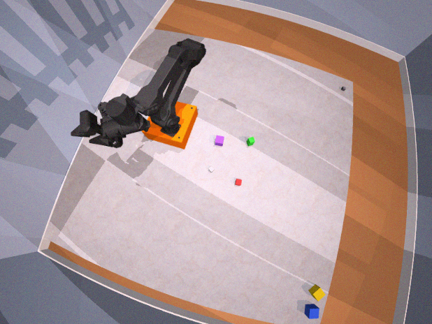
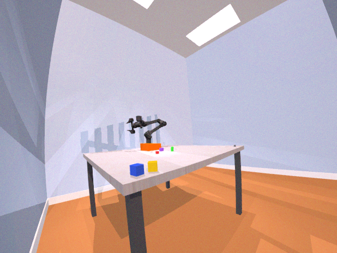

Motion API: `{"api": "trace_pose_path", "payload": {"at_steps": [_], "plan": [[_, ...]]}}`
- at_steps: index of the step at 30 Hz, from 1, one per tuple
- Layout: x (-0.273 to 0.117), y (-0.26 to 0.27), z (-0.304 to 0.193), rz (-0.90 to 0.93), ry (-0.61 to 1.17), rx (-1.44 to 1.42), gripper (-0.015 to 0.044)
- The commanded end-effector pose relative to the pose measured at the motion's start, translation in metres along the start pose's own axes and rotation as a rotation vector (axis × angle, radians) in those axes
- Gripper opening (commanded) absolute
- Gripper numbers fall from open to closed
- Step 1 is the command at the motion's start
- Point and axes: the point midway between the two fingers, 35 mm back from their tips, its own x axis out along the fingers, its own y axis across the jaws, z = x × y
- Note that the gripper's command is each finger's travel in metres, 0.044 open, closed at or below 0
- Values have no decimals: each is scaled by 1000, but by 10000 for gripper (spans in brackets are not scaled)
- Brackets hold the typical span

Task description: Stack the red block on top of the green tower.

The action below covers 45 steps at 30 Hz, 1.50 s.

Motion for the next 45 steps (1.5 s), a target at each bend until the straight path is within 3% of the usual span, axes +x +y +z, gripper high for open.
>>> {"api": "trace_pose_path", "payload": {"at_steps": [1, 12, 24, 35, 45], "plan": [[0, 0, -2, -2, 7, -9, 426], [-23, -1, -106, -48, 441, -578, 440], [-99, -26, -208, 54, 964, -1168, 440], [-196, -65, -259, 328, 1396, -1695, 440], [-297, -113, -265, 712, 1782, -2109, 440]]}}
